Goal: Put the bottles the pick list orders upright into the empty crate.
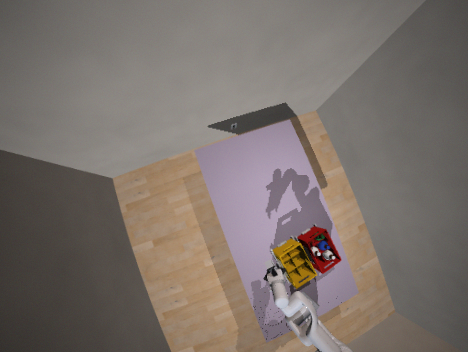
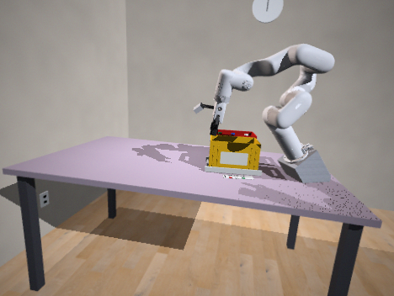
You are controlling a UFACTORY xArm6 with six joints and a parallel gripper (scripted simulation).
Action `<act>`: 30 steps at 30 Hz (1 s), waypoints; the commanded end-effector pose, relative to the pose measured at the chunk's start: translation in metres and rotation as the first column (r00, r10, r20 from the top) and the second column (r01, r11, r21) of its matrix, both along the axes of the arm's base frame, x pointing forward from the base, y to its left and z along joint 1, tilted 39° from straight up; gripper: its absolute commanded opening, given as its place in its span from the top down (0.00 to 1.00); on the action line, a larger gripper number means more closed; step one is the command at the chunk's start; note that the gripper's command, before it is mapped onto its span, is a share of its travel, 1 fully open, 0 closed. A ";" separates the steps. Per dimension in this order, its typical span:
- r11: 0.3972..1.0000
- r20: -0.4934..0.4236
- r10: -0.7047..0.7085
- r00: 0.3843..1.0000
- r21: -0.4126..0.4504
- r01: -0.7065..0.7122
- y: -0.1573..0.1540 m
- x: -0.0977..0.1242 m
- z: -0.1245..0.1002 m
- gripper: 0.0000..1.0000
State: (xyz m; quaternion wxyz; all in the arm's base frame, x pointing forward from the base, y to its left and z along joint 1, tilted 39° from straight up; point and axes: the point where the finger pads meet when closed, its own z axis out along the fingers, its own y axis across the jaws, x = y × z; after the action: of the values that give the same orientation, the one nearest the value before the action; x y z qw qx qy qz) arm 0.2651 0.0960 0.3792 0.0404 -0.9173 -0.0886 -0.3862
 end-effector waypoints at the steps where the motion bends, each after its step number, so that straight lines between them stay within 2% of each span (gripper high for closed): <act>1: 0.993 -0.077 0.107 0.991 0.055 -0.103 0.000 -0.001 -0.001 0.35; 11: 0.972 -0.153 0.219 0.964 0.118 -0.203 0.000 -0.001 -0.001 0.35; 30: 0.972 -0.153 0.219 0.964 0.118 -0.203 0.000 -0.001 -0.001 0.35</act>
State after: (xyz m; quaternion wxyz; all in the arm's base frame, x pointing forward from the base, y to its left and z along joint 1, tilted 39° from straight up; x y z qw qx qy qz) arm 0.2643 0.0957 0.3768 0.1339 -0.9287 -0.1618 -0.3057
